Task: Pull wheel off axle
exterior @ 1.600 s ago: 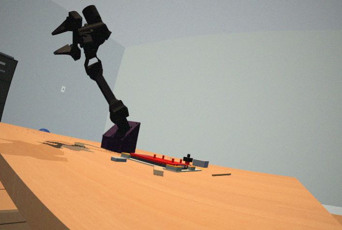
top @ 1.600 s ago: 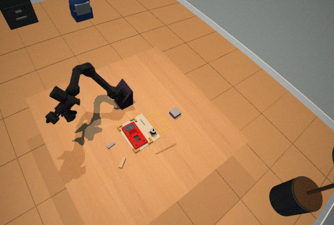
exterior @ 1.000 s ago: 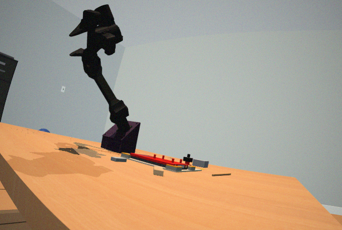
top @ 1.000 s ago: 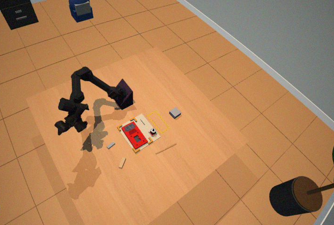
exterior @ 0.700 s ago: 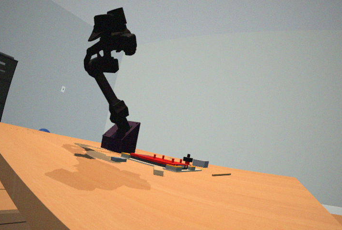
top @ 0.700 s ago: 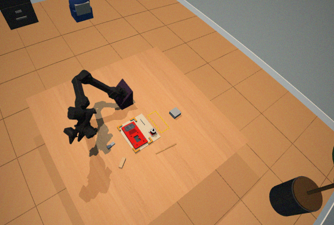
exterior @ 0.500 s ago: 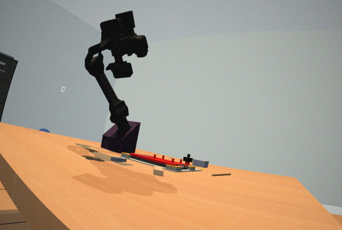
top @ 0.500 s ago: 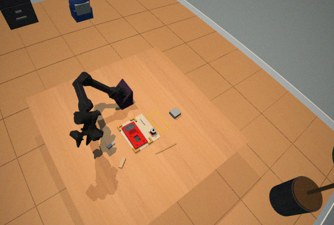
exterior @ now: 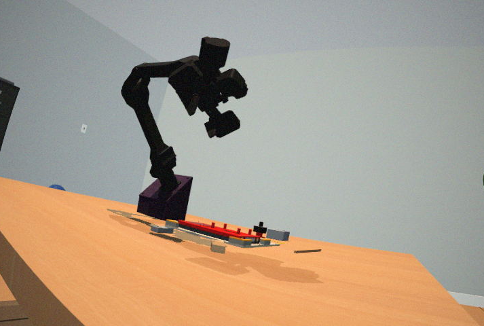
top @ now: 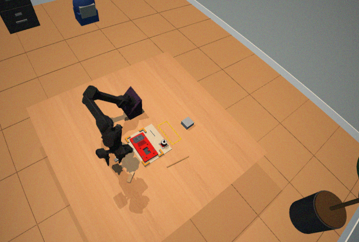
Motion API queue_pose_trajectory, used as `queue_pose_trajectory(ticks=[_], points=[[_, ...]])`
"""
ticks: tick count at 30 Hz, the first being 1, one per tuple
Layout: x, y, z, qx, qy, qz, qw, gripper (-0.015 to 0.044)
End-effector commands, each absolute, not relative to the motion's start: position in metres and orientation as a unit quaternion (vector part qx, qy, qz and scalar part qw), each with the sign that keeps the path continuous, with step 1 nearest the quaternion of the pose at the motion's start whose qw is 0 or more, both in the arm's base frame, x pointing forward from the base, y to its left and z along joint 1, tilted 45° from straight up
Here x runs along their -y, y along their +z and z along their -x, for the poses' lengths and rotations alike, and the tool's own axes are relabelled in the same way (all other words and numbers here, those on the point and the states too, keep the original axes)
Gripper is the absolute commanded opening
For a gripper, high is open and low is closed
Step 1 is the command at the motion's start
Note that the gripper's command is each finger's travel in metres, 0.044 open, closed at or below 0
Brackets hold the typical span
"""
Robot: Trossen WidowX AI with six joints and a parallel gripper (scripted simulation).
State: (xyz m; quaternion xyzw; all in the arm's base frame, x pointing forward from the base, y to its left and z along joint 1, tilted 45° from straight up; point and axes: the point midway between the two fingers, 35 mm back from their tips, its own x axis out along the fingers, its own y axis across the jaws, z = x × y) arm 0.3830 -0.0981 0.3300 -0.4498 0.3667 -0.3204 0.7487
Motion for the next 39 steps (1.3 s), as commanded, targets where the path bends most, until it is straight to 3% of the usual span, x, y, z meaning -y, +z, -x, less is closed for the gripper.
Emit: queue_pose_trajectory(ticks=[1, 18, 39], points=[[0.063, 0.273, -0.413, -0.363, -0.31, 0.333, 0.813, 0.03], [-0.001, 0.158, -0.426, -0.378, -0.365, 0.059, 0.849, 0.03], [-0.063, 0.037, -0.384, -0.332, -0.542, -0.21, 0.743, 0.03]])
